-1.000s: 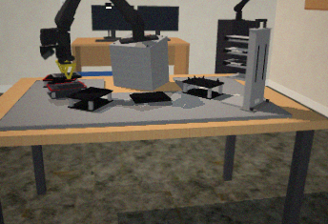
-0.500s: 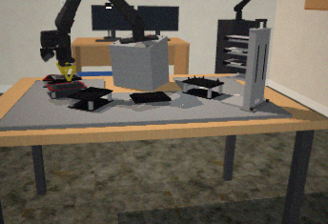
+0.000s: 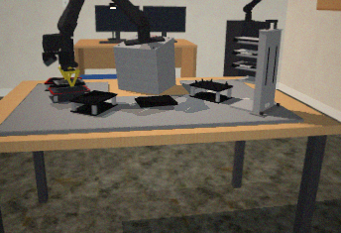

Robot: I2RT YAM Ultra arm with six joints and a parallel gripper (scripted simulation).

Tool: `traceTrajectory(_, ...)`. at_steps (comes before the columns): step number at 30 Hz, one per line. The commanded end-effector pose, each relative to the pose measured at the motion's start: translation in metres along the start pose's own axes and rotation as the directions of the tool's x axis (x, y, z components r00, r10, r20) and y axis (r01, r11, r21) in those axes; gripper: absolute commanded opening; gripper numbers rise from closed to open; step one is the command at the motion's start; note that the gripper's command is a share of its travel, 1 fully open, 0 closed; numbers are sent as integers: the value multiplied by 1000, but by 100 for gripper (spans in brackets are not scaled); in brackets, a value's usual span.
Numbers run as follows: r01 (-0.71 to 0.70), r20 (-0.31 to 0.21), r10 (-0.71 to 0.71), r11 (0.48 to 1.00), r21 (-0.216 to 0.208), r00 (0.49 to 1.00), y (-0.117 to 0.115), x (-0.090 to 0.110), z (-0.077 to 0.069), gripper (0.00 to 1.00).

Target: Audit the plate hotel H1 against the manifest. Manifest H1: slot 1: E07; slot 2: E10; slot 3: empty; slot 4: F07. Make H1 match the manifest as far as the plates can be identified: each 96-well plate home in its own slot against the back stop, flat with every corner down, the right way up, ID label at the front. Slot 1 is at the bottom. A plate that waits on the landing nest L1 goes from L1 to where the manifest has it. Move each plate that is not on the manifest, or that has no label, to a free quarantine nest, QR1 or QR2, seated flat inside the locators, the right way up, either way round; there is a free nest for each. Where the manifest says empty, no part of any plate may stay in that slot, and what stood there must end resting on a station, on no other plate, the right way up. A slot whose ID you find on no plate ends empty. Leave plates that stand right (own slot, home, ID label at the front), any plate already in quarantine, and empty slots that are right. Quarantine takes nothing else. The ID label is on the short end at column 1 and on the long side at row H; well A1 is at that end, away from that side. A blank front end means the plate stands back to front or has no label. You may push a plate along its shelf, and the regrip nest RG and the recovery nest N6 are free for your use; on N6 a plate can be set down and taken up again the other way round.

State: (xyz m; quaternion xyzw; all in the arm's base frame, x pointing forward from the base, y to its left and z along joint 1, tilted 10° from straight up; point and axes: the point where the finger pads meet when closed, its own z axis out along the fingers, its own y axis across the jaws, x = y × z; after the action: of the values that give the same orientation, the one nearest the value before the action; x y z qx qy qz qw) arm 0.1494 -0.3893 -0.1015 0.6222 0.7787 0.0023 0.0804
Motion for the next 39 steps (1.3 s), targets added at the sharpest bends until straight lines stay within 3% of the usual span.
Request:
traceTrajectory(1, 3, 58, -3, 1000, -3, 998, 5, -21, -8, 86)
traceTrajectory(8, -3, 42, 3, 1000, -1, 999, 2, -17, 1, 86)
traceTrajectory(11, 0, 66, 0, 1000, -4, 998, 4, -24, -6, 86)
traceTrajectory(15, 0, 42, 0, 1000, -1, 999, 4, -18, 6, 86)
traceTrajectory(17, 4, 66, -3, 1000, -4, 998, 6, -25, -2, 86)
traceTrajectory(20, -1, 42, 1, 1000, -1, 999, 3, -18, 9, 86)
traceTrajectory(22, -1, 42, 1, 1000, -1, 999, 3, -18, 9, 86)
traceTrajectory(23, 0, 75, 0, 1000, -5, 997, 5, -27, -4, 86)
traceTrajectory(24, 1, 76, 0, 1000, -5, 997, 5, -28, -3, 86)
traceTrajectory(27, -1, 44, 1, 1000, -1, 999, 4, -19, 12, 86)
traceTrajectory(36, -1, 53, 1, 1000, -2, 999, 4, -21, 15, 86)
traceTrajectory(37, 0, 66, 0, 1000, -4, 998, 4, -25, 10, 100)
traceTrajectory(39, 0, 66, 0, 1000, -4, 998, 4, -25, 10, 100)
